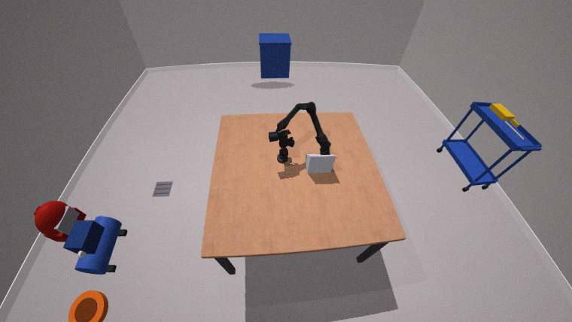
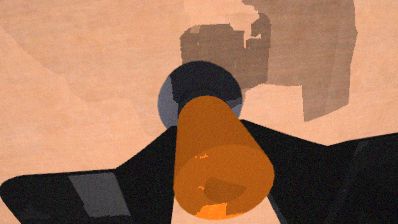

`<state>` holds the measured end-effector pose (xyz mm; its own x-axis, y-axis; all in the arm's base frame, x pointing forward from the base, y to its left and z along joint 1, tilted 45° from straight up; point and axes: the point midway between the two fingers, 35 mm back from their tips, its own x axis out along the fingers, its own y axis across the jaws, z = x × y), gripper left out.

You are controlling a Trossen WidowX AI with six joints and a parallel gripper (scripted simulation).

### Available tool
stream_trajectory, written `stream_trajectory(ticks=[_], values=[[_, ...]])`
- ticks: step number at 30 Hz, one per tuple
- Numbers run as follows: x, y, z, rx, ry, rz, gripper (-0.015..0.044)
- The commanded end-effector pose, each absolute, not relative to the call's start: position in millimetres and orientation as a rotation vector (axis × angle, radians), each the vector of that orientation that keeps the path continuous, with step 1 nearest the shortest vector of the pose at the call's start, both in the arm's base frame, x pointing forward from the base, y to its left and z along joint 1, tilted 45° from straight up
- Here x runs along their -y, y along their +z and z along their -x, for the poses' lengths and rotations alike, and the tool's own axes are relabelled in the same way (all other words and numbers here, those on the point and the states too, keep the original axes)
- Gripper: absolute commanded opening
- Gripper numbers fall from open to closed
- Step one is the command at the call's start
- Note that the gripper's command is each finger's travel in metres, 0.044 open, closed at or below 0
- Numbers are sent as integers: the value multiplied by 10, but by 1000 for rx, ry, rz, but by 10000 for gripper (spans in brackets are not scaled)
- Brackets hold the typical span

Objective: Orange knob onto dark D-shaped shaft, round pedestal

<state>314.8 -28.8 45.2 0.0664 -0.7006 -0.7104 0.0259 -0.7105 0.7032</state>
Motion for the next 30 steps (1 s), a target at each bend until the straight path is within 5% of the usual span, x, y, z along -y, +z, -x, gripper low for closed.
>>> stream_trajectory(ticks=[1, 16, 30], values=[[270, 479, -3158, 720, -1694, -1840, 0], [287, 451, -3199, 1739, -1434, -2406, 0], [284, 441, -3178, 2856, -659, -2651, 0]])
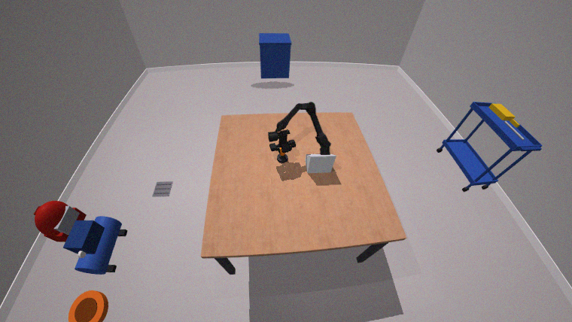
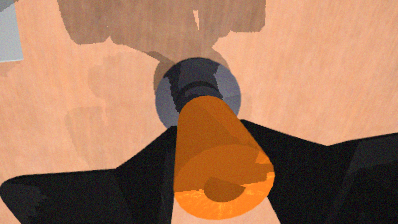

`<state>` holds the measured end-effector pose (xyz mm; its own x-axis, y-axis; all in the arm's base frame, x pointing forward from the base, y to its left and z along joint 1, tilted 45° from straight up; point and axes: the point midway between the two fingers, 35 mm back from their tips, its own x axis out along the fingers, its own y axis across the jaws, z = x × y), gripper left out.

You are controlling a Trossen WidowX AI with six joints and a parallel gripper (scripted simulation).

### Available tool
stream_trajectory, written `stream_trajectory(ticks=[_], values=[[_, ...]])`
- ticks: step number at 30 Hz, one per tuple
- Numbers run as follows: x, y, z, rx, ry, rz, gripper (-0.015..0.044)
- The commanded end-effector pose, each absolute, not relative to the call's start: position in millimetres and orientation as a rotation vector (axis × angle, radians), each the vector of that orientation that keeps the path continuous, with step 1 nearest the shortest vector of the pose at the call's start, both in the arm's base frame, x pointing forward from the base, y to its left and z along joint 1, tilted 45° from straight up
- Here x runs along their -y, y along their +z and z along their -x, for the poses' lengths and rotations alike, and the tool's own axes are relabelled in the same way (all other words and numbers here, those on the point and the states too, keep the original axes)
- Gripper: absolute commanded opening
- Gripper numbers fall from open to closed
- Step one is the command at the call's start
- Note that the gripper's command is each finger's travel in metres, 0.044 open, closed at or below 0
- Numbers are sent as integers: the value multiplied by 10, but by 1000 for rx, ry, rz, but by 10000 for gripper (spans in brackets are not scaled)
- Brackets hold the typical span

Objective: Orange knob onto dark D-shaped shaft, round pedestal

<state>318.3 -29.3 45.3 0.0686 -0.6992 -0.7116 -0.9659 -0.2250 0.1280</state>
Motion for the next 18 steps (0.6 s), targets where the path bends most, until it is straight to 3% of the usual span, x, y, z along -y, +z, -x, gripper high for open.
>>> stream_trajectory(ticks=[1, 18], values=[[283, 442, -3175, -1680, 329, 1515, 0], [270, 483, -3129, -1472, -473, 742, 0]])
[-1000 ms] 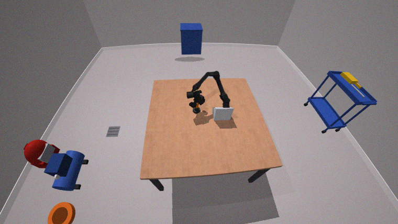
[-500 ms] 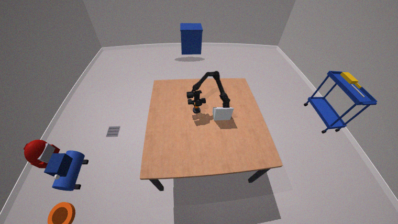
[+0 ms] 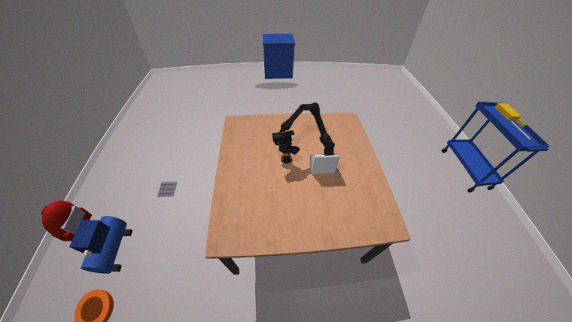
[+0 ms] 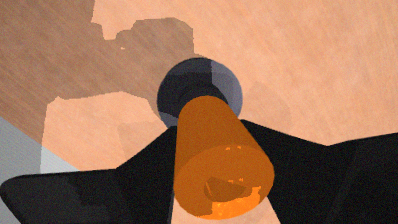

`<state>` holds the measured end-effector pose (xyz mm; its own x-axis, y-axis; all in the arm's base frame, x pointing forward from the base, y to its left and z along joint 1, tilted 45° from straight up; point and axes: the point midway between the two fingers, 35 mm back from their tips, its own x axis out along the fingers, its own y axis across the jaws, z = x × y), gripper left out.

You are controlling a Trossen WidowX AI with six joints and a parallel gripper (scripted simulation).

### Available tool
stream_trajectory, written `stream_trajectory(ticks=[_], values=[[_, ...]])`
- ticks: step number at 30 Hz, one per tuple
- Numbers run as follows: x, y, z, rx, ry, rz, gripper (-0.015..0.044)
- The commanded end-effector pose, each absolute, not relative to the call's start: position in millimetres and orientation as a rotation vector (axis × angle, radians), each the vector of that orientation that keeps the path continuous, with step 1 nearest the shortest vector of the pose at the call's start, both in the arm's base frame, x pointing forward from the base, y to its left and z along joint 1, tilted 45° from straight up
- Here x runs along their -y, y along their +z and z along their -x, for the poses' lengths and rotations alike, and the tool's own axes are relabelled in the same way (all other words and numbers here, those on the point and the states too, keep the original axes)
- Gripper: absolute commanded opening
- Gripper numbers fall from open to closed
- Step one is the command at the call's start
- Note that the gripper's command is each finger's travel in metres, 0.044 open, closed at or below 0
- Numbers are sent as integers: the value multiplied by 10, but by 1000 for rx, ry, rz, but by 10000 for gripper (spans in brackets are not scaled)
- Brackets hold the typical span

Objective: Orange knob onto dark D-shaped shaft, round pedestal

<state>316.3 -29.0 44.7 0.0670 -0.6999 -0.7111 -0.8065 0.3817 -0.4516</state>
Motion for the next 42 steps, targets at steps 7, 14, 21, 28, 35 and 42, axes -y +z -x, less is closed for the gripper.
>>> stream_trajectory(ticks=[7, 14, 21, 28, 35, 42], values=[[279, 503, -3131, -1351, -693, 483, 0], [278, 503, -3148, -1347, -700, 475, 0], [282, 488, -3163, -1347, -700, 475, 0], [288, 454, -3176, -1347, -700, 475, 0], [275, 442, -3160, -1347, -700, 475, 0], [278, 462, -3157, -1347, -700, 475, 0]])
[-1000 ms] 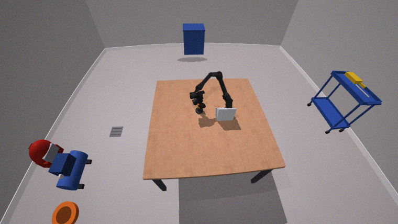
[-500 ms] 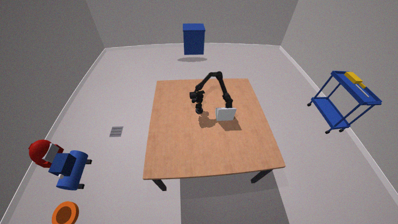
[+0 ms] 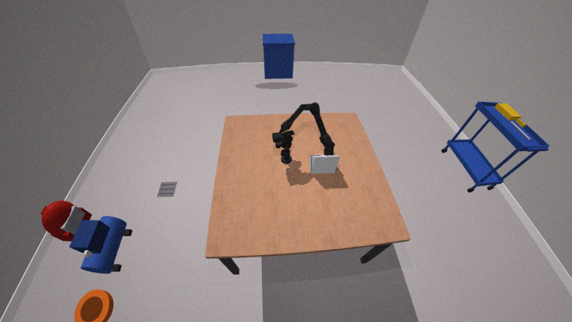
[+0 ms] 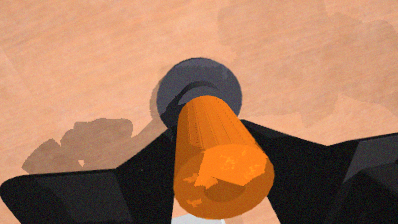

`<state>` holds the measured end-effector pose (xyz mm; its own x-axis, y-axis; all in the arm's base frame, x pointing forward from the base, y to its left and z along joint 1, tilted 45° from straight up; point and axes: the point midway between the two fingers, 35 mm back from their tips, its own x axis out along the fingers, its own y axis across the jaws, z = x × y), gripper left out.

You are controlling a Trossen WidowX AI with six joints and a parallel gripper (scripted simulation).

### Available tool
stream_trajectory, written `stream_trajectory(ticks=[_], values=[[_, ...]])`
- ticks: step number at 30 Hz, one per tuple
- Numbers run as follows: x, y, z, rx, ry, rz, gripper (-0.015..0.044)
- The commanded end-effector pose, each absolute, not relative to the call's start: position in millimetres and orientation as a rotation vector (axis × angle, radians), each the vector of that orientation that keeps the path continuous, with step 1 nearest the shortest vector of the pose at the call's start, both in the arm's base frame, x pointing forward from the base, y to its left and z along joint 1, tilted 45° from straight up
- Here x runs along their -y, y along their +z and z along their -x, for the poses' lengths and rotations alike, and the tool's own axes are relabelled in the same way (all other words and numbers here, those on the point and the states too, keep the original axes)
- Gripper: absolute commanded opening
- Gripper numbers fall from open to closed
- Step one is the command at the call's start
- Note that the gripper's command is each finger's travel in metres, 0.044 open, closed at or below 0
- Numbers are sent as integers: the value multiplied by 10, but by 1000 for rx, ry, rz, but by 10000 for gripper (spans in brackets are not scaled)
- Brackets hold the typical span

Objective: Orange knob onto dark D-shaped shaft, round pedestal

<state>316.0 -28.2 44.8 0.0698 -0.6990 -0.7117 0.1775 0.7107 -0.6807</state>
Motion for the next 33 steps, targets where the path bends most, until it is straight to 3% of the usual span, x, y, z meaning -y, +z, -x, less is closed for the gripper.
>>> stream_trajectory(ticks=[1, 33], values=[[279, 465, -3157, -1347, -700, 475, 0], [263, 443, -3140, -1347, -700, 475, 0]])
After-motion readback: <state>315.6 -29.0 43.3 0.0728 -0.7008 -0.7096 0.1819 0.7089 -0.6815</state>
